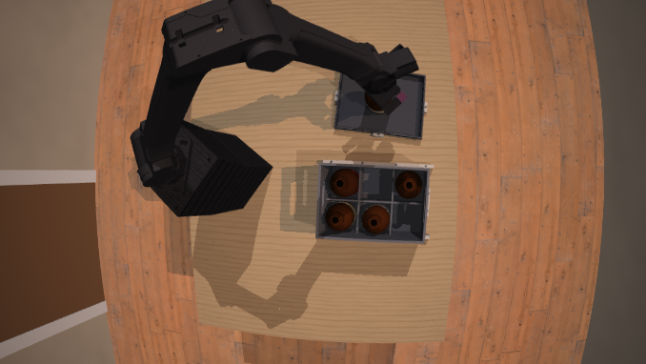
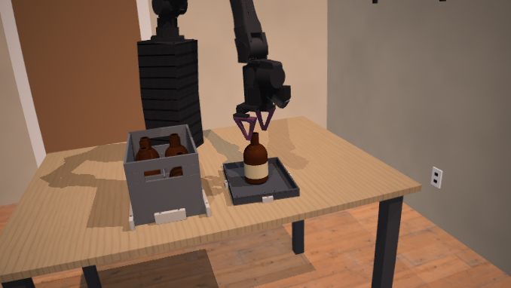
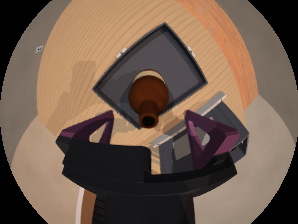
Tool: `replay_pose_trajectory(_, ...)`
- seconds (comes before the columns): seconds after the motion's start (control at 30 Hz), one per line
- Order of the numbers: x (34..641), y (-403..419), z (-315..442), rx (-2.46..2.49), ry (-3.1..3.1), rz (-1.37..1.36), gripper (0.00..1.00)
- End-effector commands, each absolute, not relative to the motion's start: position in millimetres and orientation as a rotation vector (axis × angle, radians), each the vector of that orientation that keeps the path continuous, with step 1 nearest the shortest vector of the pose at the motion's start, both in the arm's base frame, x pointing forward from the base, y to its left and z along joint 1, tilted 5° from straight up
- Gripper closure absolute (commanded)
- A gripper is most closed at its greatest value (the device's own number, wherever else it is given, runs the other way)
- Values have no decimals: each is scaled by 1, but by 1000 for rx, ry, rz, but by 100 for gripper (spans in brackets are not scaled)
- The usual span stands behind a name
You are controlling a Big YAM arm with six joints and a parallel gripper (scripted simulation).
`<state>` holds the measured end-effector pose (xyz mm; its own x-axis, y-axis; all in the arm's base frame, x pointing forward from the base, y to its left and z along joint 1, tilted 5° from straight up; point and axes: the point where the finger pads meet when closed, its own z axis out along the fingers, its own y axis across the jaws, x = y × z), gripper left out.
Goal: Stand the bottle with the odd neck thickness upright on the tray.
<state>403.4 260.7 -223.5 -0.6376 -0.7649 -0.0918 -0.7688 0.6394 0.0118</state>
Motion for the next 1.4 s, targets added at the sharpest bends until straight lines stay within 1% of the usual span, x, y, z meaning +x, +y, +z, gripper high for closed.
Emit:
replay_pose_trajectory(0.0,401,268,-206,-1309,2762,77,0)
replay_pose_trajectory(0.87,401,257,-151,-1313,2759,75,0)
replay_pose_trajectory(1.37,400,255,-147,-1312,2769,74,0)
